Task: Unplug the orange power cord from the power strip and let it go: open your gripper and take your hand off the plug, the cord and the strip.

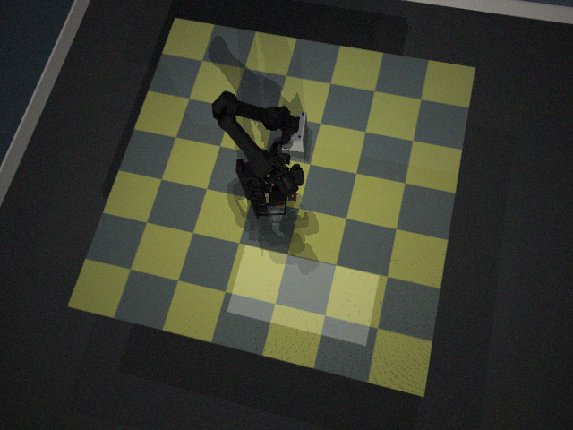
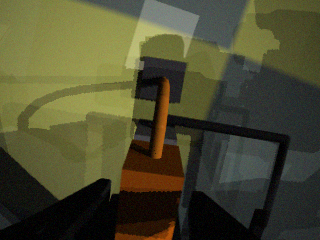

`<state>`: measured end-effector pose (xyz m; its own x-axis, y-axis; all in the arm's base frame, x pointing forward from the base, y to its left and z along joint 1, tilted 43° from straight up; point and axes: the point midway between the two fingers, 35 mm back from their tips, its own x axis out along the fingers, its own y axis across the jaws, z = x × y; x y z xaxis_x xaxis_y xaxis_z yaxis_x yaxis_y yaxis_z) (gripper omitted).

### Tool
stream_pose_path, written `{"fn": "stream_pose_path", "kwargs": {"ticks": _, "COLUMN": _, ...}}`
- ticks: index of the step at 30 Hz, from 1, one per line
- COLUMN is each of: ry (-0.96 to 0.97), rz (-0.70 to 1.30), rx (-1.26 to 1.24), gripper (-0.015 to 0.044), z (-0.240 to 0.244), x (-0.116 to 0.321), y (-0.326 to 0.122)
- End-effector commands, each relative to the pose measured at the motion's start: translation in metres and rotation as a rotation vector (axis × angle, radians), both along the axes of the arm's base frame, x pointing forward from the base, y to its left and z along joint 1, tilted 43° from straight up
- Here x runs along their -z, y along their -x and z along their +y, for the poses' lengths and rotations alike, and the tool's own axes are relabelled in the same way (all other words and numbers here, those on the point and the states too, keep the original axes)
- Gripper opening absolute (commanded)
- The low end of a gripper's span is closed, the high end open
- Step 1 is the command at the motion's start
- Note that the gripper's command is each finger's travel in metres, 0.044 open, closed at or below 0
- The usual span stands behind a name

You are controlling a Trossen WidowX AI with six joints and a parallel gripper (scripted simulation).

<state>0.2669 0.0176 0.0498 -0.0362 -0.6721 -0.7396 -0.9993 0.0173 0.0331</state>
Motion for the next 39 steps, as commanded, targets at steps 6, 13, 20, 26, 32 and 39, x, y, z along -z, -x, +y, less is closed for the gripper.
{"fn": "stream_pose_path", "kwargs": {"ticks": 6, "ry": 0.001, "rz": -0.003, "rx": -0.004, "gripper": 0.016, "z": -0.008, "x": 0.006, "y": 0.001}}
{"fn": "stream_pose_path", "kwargs": {"ticks": 13, "ry": -0.002, "rz": -0.006, "rx": 0.001, "gripper": 0.0055, "z": -0.007, "x": 0.005, "y": 0.0}}
{"fn": "stream_pose_path", "kwargs": {"ticks": 20, "ry": -0.002, "rz": -0.006, "rx": 0.001, "gripper": 0.0008, "z": -0.007, "x": 0.005, "y": 0.0}}
{"fn": "stream_pose_path", "kwargs": {"ticks": 26, "ry": -0.003, "rz": -0.006, "rx": 0.001, "gripper": 0.0, "z": -0.004, "x": 0.008, "y": -0.001}}
{"fn": "stream_pose_path", "kwargs": {"ticks": 32, "ry": -0.004, "rz": -0.006, "rx": 0.0, "gripper": 0.0, "z": 0.004, "x": 0.014, "y": -0.002}}
{"fn": "stream_pose_path", "kwargs": {"ticks": 39, "ry": -0.005, "rz": -0.005, "rx": -0.001, "gripper": 0.0, "z": 0.013, "x": 0.022, "y": -0.002}}
